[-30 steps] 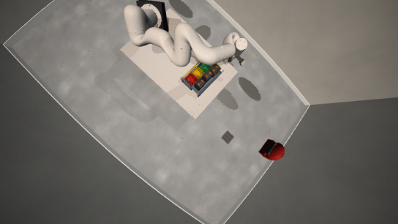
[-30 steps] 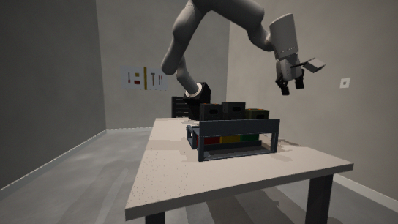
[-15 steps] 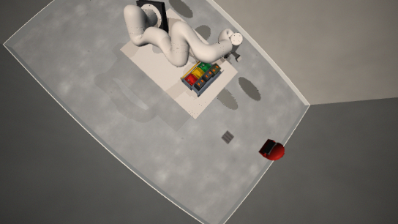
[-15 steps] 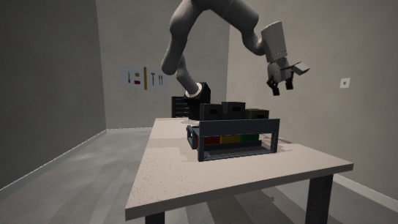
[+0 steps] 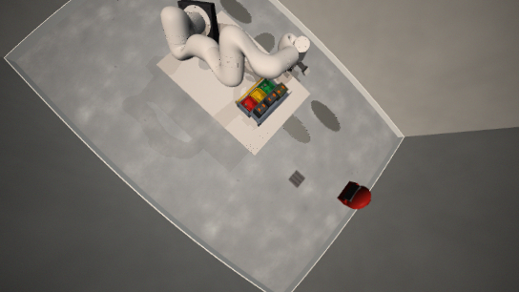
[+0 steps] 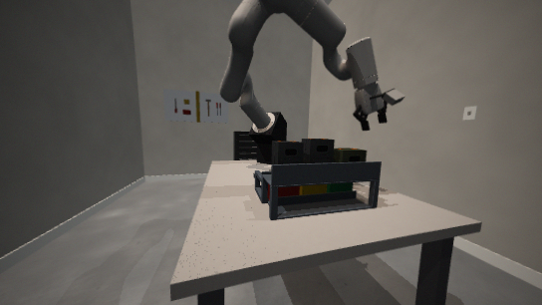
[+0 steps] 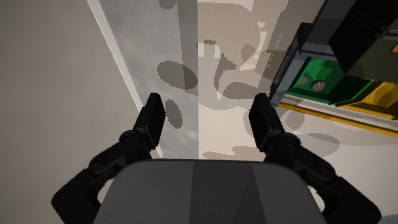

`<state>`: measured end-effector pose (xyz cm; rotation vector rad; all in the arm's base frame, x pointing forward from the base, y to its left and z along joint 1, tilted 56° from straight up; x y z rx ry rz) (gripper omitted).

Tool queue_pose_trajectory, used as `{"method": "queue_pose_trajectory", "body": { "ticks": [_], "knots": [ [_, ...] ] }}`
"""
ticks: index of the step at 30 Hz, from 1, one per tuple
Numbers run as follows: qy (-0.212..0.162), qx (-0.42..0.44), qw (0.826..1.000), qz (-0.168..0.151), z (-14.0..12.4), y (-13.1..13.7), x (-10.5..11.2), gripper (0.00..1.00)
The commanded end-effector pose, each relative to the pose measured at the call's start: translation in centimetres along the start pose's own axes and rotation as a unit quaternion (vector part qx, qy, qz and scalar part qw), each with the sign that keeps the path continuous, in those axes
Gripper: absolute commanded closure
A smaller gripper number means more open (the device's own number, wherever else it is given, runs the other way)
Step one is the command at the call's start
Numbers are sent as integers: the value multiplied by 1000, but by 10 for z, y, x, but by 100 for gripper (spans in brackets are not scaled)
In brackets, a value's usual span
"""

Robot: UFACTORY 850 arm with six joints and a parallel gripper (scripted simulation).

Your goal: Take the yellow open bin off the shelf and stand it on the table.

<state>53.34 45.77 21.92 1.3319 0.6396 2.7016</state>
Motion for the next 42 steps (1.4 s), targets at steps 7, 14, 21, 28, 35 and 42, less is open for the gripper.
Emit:
{"method": "queue_pose_trajectory", "body": {
  "ticks": [7,14,21,28,35,42],
  "knots": [
    [2,-1,1000,1,0,0,1,0],
    [2,-1,1000,1,-50,-1,1,0],
    [2,-1,1000,1,-50,-1,1,0],
    [2,-1,1000,1,-90,-1,1,0],
    [2,-1,1000,1,-100,-2,1,0],
    [2,-1,1000,1,-110,-2,0,0]
  ]
}}
Point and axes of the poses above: the point where the finger pads meet when closed, its own x axis back along the fingers, its own y axis across the jaws, z = x × y, the point moved 8 cm from there along x, back along the fingers, and after that the axes turned 1 degree about -x, right-handed, at the moved point
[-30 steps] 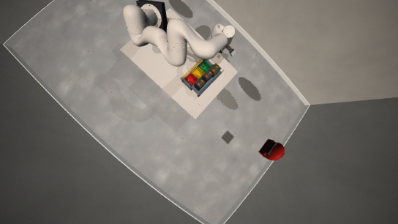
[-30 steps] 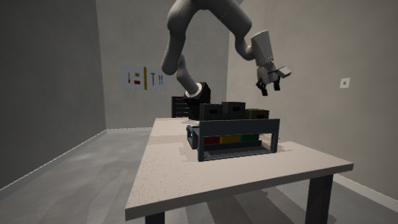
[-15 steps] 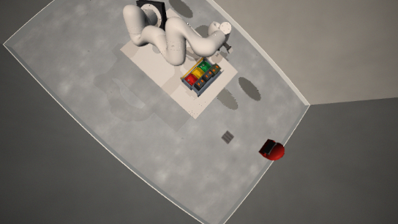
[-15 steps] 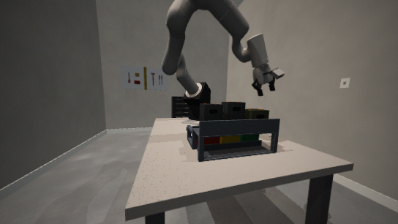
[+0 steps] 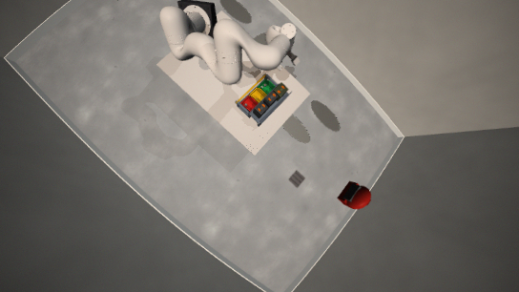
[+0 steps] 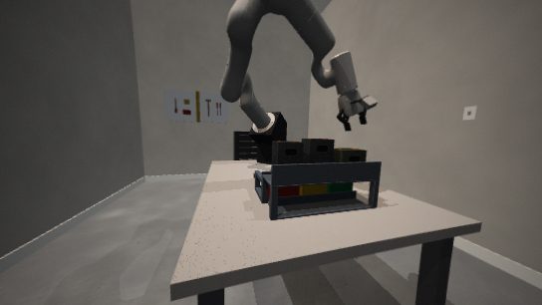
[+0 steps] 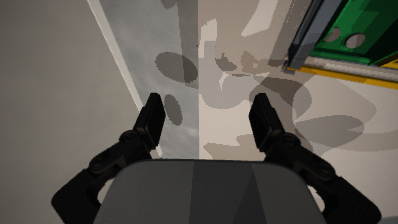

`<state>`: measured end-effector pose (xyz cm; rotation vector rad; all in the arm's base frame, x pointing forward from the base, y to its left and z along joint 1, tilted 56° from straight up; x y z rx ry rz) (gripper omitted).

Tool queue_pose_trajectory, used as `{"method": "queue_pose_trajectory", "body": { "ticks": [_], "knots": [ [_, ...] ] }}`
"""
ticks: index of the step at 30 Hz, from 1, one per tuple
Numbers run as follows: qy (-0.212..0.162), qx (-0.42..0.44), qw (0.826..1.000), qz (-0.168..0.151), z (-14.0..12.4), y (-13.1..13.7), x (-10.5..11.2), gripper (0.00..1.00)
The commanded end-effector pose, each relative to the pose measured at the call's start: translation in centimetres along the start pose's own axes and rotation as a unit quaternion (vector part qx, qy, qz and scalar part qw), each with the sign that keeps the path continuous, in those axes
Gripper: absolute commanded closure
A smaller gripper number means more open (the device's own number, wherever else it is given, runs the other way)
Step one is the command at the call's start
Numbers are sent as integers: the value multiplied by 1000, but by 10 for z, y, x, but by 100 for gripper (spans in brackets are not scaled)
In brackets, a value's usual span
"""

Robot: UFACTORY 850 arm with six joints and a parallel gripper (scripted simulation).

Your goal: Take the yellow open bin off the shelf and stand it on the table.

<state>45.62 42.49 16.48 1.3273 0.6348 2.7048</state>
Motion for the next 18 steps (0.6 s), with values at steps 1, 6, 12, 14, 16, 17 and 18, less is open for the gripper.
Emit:
{"method": "queue_pose_trajectory", "body": {
  "ticks": [1,6,12,14,16,17,18],
  "knots": [
    [0,0,1000,1,-21,-1,1,0],
    [0,0,1000,1,-54,-1,0,0],
    [0,0,1000,1,-54,-1,0,0],
    [0,0,1000,1,-54,-1,0,0],
    [0,0,1000,1,-54,-1,0,0],
    [0,0,1000,1,-65,-1,0,0],
    [0,0,1000,1,-76,-1,0,0]
  ]
}}
Point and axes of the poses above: the point where the finger pads meet when closed, its own x axis back along the fingers, its own y axis across the jaws, z = x × y, the point moved 8 cm from there along x, back along the fingers, and after that the axes turned 1 degree about -x, right-handed, at the moved point
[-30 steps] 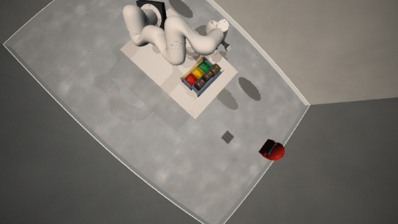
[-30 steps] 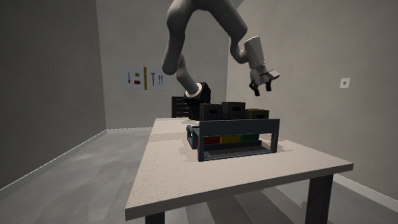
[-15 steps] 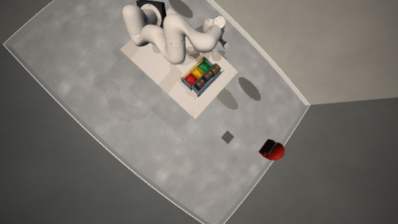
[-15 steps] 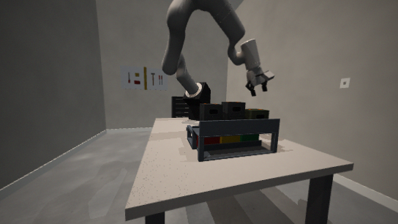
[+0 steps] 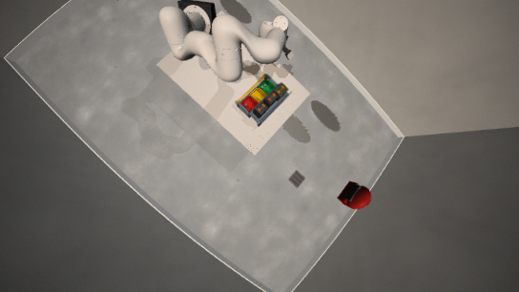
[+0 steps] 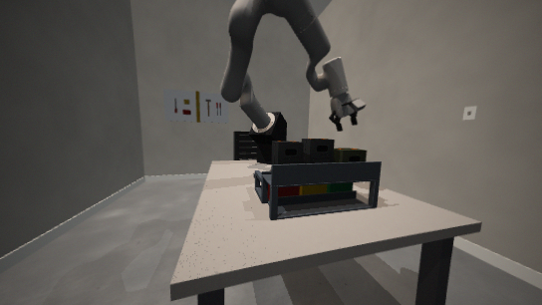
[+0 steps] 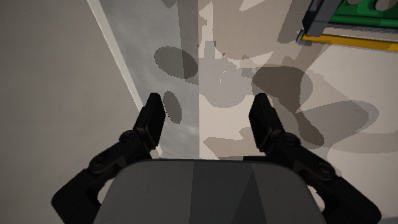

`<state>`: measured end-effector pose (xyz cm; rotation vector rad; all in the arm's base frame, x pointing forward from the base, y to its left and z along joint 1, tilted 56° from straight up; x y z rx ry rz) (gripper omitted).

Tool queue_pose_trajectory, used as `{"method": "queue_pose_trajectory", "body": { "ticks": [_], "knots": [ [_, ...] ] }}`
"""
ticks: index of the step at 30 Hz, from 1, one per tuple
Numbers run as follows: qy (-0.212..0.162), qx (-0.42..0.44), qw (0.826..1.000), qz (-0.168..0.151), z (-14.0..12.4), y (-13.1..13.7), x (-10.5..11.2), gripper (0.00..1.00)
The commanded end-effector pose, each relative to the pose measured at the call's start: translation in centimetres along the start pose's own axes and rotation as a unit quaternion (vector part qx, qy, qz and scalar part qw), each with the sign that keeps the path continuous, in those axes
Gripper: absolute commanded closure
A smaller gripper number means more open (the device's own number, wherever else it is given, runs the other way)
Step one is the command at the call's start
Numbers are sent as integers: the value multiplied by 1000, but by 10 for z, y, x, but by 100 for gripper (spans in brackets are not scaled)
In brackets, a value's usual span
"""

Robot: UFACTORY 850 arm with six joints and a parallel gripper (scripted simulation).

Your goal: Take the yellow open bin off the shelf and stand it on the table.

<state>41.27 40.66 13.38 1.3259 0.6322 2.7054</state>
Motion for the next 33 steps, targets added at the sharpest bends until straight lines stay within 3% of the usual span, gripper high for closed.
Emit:
{"method": "queue_pose_trajectory", "body": {
  "ticks": [1,3,33],
  "knots": [
    [0,1,1000,1,-30,-1,0,0],
    [0,1,1000,0,-52,-1,0,0],
    [0,1,1000,0,-41,-1,0,0]
  ]
}}
Point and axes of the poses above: the point where the finger pads meet when closed, its own x axis back along the fingers, its own y axis across the jaws, z = x × y, the point moved 8 cm from there along x, back along the fingers, and after that the axes turned 1 degree about -x, right-handed, at the moved point
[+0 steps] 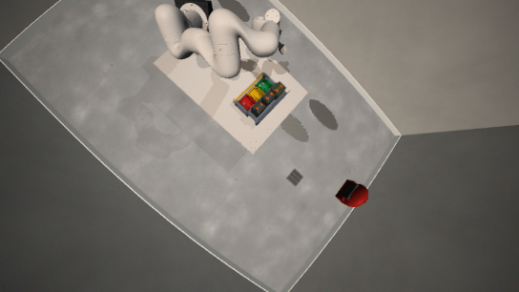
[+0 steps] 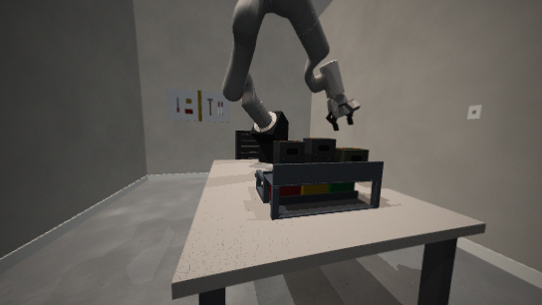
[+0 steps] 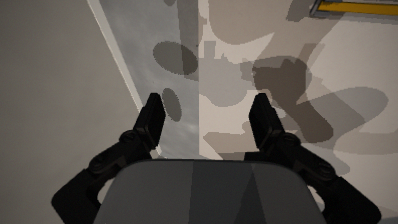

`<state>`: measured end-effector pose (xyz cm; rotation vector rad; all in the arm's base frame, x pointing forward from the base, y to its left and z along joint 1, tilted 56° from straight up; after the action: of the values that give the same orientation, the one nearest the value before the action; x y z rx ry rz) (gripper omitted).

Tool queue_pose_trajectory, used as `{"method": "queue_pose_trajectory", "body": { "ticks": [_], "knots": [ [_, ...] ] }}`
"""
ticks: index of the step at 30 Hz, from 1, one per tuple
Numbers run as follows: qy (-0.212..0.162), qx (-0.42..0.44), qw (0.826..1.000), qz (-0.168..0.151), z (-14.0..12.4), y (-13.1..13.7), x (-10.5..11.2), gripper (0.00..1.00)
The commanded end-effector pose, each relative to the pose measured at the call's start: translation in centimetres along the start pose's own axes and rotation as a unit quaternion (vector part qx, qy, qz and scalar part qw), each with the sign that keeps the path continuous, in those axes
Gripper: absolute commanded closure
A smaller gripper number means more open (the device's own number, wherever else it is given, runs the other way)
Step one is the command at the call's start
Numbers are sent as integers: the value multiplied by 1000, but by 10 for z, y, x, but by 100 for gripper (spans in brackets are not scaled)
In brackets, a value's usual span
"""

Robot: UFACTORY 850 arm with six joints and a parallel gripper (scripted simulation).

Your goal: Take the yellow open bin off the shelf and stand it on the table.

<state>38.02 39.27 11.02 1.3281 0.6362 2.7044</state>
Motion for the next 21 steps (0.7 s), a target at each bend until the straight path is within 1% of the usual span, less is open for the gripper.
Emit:
{"method": "queue_pose_trajectory", "body": {
  "ticks": [1,16,18,21],
  "knots": [
    [0,0,1000,1,2,0,1,0],
    [0,0,1000,1,6,0,1,0],
    [0,49,999,-16,0,-18,13,0],
    [-2,122,992,-42,-8,-44,32,0]
  ]
}}
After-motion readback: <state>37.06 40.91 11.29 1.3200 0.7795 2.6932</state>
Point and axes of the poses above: the point where the finger pads meet when closed, its own x axis back along the fingers, its own y axis across the jaws, z = x × y, the point moved 8 cm from there along x, back along the fingers, and after that the axes turned 1 degree about -x, right-handed, at the moved point
